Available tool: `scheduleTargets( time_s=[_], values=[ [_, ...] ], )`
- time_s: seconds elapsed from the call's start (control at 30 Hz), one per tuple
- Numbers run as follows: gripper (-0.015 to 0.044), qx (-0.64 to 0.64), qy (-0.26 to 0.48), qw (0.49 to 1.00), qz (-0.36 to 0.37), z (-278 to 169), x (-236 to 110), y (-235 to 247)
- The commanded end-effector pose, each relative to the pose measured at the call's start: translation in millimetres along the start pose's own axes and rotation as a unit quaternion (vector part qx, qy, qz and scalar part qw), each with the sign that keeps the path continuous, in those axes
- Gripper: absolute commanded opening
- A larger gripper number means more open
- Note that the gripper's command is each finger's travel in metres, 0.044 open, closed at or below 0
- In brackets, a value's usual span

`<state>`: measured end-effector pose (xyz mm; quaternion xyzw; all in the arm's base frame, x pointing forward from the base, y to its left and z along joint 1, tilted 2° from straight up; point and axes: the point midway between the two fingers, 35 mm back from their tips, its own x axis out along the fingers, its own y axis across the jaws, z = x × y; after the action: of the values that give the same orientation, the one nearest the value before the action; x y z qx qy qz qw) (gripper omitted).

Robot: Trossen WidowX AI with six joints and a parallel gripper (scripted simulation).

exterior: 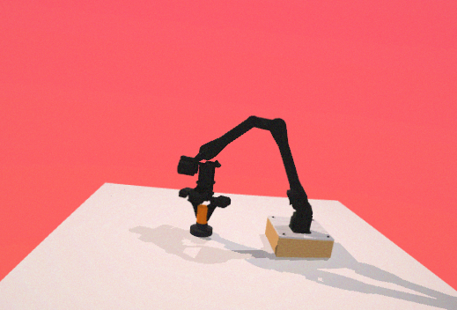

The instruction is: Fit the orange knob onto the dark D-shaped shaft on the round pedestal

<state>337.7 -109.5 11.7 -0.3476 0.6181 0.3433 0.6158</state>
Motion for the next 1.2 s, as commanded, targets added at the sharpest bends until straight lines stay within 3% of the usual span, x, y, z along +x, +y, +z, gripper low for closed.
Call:
scheduleTargets(
  time_s=[0.0,0.5,0.73,0.97,1.17],
  values=[
    [0.0053,0.0,0.0,1.0,0.0,0,0,0],
    [0.044,0.0,0.0,1.0,0.0,0,0,0],
    [0.044,0.0,0.0,1.0,0.0,0,-3,0],
    [0.044,0.0,0.0,1.0,0.0,0,-94,-1],
    [0.044,0.0,0.0,1.0,0.0,1,-96,-5]
  ],
)
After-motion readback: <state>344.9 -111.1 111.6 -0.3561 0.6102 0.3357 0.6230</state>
